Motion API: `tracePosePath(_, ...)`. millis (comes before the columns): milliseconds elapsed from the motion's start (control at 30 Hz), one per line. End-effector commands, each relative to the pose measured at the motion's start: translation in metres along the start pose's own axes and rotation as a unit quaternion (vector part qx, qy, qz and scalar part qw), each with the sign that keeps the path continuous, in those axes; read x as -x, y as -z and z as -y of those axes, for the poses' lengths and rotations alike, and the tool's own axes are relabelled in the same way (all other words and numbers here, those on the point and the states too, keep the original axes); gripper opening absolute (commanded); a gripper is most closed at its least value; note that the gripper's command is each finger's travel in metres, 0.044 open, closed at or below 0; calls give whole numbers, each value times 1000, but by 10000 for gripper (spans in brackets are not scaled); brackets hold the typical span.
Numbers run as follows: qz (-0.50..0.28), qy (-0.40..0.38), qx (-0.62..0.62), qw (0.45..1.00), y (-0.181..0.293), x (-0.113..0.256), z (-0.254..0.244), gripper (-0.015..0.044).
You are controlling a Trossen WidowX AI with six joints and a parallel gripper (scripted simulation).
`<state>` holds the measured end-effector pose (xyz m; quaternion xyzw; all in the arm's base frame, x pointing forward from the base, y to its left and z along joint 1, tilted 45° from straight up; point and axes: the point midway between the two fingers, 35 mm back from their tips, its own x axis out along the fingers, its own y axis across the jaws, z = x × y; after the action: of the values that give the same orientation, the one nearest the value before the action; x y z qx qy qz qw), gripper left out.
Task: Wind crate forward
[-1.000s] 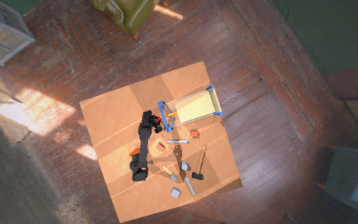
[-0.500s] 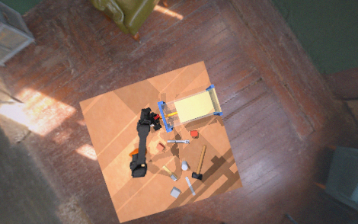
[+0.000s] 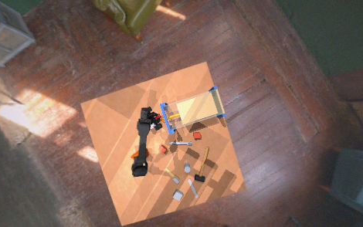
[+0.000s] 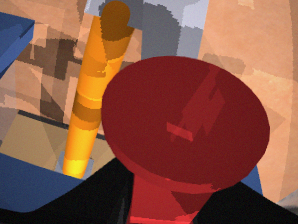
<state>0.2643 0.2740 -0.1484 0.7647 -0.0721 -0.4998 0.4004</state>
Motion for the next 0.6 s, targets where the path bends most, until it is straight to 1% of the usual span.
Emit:
tracePosePath(0,7,16,5,1000,-9,2,20,0)
tracePosePath(567,7,17,4,1000,-16,6,40,0)
